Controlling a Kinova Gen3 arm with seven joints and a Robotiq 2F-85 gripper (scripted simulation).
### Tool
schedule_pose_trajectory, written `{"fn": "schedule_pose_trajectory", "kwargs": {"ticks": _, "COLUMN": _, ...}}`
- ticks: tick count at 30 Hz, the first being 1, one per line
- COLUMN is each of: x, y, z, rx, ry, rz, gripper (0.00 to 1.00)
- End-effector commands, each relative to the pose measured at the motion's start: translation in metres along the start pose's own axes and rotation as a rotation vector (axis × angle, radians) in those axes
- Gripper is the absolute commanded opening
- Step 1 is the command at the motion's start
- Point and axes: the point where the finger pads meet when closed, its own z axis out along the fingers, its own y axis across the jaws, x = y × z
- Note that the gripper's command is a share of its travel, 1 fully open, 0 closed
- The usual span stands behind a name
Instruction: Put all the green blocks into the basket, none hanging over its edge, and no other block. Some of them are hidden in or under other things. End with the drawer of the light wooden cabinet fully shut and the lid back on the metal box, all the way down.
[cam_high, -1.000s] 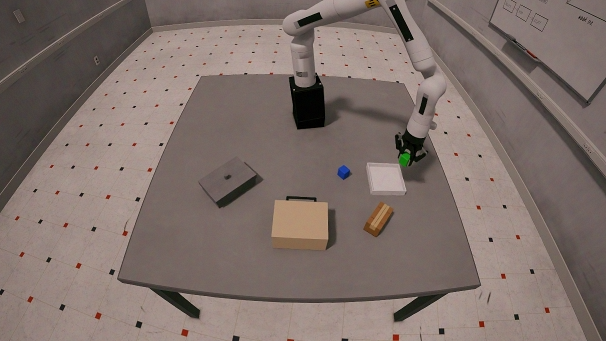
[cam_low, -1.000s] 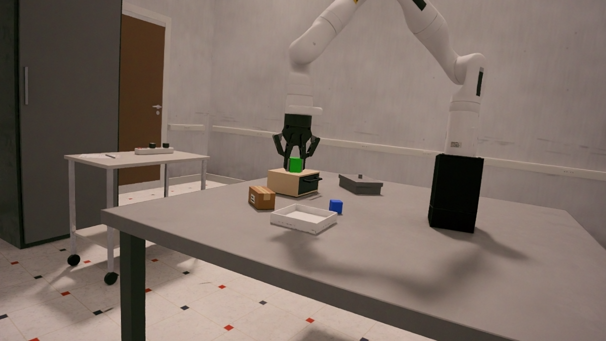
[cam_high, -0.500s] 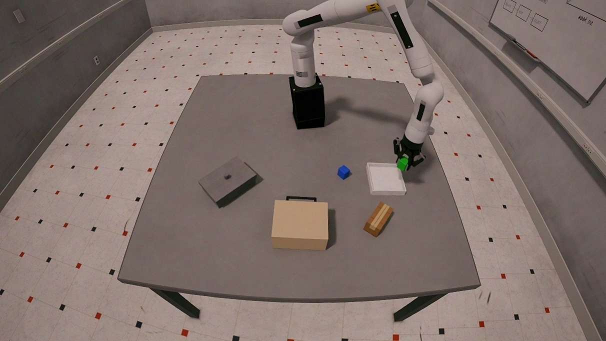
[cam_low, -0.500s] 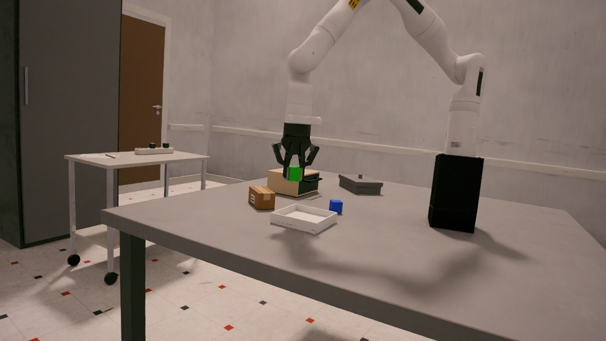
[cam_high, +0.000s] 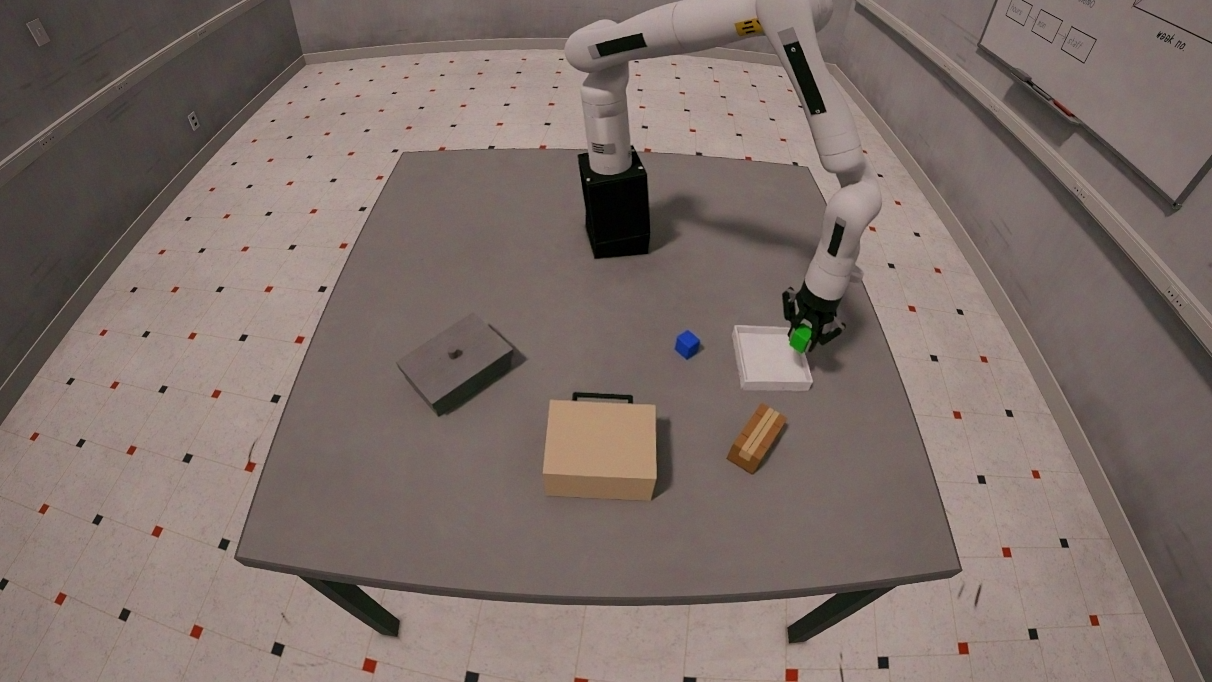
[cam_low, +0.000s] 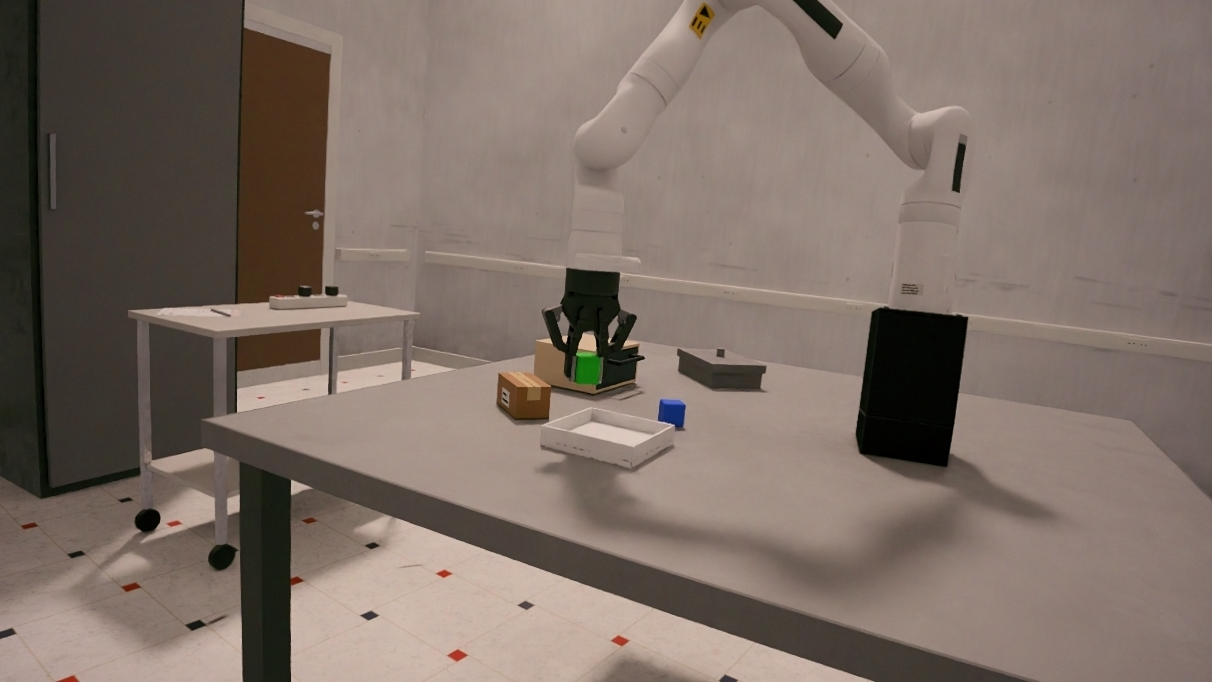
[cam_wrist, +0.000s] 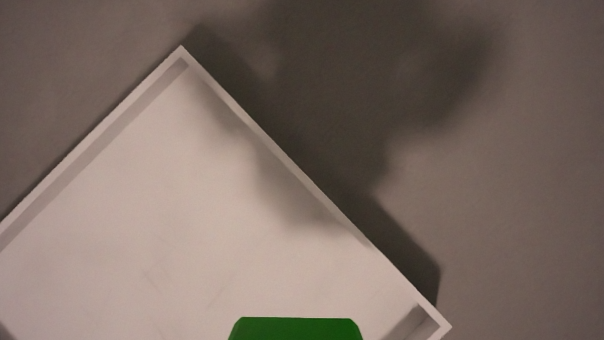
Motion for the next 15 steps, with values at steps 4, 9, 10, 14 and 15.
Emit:
{"fn": "schedule_pose_trajectory", "kwargs": {"ticks": 4, "x": 0.000, "y": 0.001, "z": 0.015, "rx": -0.002, "ry": 0.000, "rz": 0.000, "gripper": 0.10}}
{"fn": "schedule_pose_trajectory", "kwargs": {"ticks": 9, "x": 0.000, "y": 0.001, "z": 0.023, "rx": -0.002, "ry": 0.000, "rz": 0.000, "gripper": 0.10}}
{"fn": "schedule_pose_trajectory", "kwargs": {"ticks": 10, "x": 0.000, "y": 0.001, "z": 0.025, "rx": -0.002, "ry": 0.000, "rz": 0.000, "gripper": 0.10}}
{"fn": "schedule_pose_trajectory", "kwargs": {"ticks": 14, "x": 0.000, "y": 0.001, "z": 0.034, "rx": -0.002, "ry": 0.000, "rz": 0.000, "gripper": 0.10}}
{"fn": "schedule_pose_trajectory", "kwargs": {"ticks": 15, "x": 0.000, "y": 0.001, "z": 0.036, "rx": -0.002, "ry": 0.000, "rz": 0.000, "gripper": 0.10}}
